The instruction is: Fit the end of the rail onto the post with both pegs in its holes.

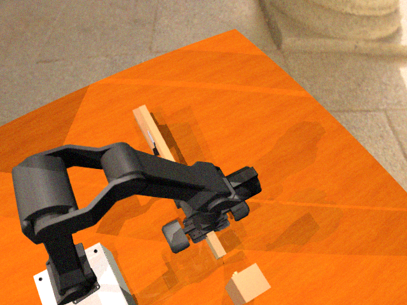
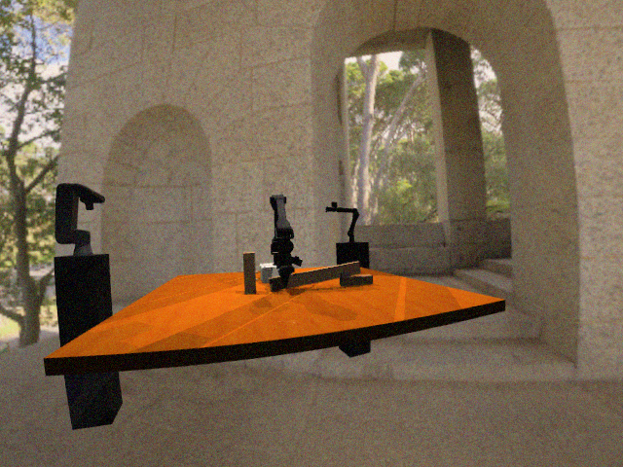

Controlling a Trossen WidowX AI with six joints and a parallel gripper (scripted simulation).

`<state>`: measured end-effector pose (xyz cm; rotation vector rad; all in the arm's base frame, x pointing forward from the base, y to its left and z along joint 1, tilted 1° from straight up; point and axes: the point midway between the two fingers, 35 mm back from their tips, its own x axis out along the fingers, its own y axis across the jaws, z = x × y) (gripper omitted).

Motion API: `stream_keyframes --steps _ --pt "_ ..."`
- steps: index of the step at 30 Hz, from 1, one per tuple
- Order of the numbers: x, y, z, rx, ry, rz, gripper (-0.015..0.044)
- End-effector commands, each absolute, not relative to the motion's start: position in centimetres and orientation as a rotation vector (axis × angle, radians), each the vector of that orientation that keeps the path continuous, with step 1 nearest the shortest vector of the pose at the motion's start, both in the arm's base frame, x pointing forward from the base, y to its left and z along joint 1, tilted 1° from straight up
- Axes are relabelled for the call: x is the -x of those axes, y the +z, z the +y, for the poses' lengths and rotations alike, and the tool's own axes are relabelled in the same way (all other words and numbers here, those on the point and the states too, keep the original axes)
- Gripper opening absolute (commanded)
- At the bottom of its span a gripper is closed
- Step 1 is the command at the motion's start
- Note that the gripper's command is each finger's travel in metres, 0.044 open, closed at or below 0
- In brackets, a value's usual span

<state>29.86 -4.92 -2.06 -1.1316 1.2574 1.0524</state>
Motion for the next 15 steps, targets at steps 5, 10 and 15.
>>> stream_keyframes --steps 5,10,15 --pt "-29.86 -2.08 -4.94 1.135 1.054 1.256 0.0000" --pt "-29.85 -1.84 -4.91 1.135 1.054 1.256 0.0000" --pt "-29.86 -1.56 -4.90 1.135 1.054 1.256 0.0000"
